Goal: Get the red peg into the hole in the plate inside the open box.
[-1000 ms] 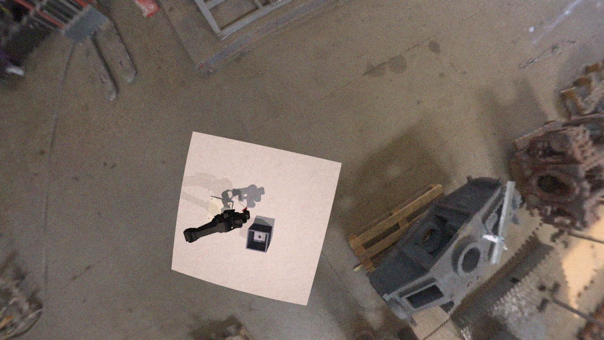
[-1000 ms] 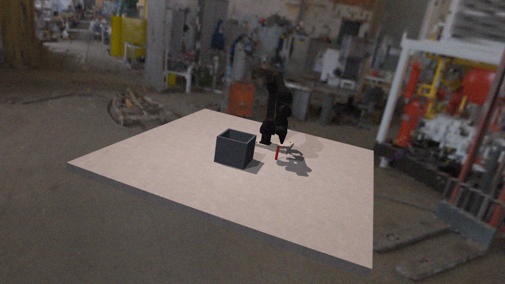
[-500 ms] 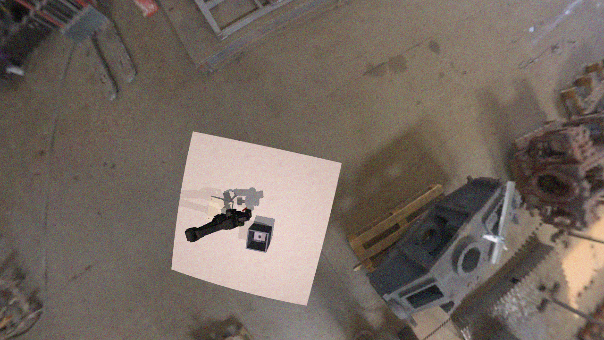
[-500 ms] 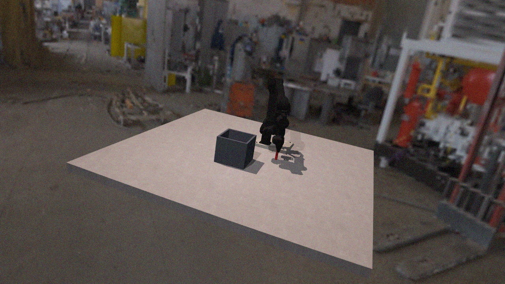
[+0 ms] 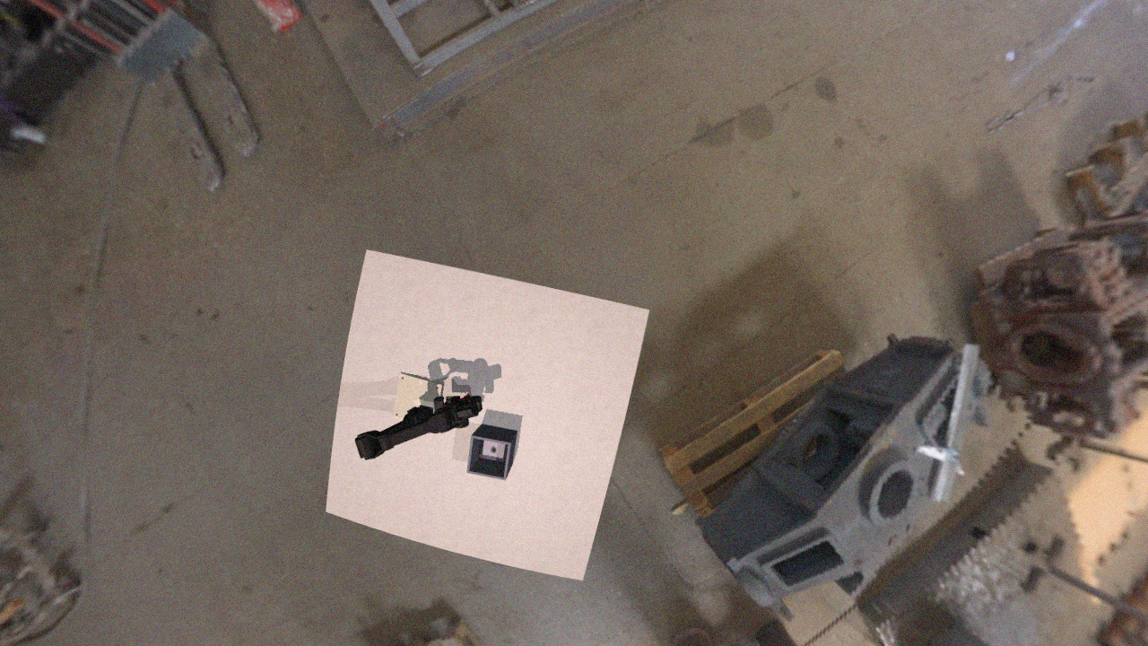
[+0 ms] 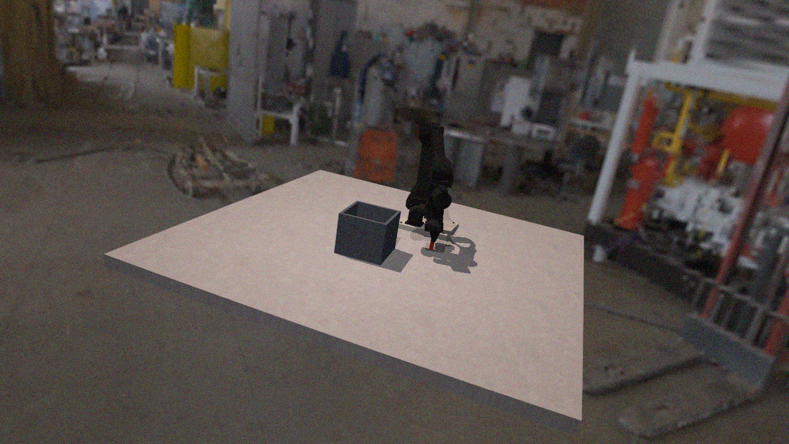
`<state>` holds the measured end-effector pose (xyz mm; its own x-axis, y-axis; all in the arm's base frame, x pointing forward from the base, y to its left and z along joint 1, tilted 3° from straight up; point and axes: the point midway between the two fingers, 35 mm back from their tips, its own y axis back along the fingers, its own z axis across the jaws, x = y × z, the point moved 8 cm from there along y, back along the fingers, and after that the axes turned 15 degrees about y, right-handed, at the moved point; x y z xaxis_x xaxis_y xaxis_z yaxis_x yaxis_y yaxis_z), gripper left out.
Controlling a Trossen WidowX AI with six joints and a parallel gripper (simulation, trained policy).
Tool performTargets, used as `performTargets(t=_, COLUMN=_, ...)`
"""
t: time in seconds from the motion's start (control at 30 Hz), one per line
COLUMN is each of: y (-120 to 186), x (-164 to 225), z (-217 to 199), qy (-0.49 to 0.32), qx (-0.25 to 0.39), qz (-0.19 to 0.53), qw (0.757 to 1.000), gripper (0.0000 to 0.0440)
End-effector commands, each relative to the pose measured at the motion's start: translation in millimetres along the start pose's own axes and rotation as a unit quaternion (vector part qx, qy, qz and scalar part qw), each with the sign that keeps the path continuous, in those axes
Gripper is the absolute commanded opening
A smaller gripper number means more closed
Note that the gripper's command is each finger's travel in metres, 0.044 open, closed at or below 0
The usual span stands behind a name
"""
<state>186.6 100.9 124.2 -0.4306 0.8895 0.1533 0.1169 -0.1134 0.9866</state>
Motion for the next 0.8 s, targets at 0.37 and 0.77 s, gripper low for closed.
performTargets(t=0.37, y=23, x=3, z=10, qy=0.024, qx=-0.054, qz=0.021, qw=0.998, gripper=0.0)
performTargets(t=0.77, y=69, x=1, z=9, qy=0.042, qx=-0.123, qz=0.025, qw=0.991, gripper=0.0)
